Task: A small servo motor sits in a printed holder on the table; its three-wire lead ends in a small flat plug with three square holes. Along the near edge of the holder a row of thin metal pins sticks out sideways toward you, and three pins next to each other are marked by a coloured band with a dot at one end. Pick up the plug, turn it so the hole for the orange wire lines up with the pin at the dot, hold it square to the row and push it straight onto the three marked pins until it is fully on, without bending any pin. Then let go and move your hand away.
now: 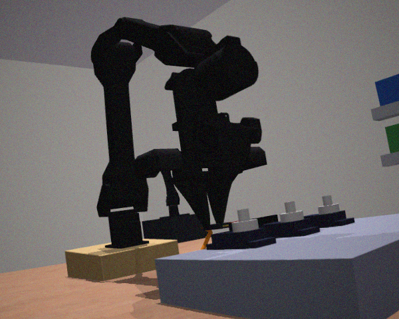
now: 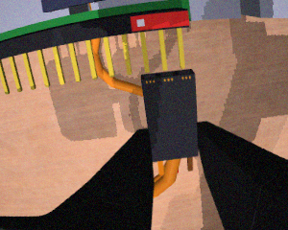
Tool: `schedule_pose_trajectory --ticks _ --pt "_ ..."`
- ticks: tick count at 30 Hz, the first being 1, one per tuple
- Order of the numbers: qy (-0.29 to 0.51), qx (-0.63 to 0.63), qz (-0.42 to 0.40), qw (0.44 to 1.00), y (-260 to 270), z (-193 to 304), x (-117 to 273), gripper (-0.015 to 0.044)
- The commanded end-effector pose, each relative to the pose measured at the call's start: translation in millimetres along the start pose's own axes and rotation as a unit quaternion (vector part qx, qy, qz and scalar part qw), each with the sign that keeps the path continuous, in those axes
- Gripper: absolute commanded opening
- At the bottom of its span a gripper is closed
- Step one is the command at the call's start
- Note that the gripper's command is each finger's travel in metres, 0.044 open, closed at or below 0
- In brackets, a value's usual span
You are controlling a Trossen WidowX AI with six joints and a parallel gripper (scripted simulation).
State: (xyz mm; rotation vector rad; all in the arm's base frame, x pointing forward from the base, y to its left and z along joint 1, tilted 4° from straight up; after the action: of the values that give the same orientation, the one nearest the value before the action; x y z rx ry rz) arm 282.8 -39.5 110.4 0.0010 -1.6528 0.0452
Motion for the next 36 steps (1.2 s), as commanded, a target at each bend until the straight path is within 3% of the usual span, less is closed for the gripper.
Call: schedule_pose_trajectory --ticks 1,30,36 --pt "0.0 -0.001 0.001 1.0 -1 -3 0 0.0" --pt "0.0 -0.001 0.002 1.0 -3 -21 0 0.0" --pt "0.0 -0.001 0.001 1.0 -2 -17 -3 0.0157"
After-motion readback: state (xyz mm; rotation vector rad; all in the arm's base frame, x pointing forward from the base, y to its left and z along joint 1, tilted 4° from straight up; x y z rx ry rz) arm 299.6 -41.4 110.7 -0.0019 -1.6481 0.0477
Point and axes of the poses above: the point midway between the two fingers, 35 mm back from their tips, its own x axis back along the fingers, its own y axis across the jaws, z = x × y, the point moved 3 cm from there along x, back along the fingers, and after that the axes turned 8 degrees about x, right-handed, at the moved point
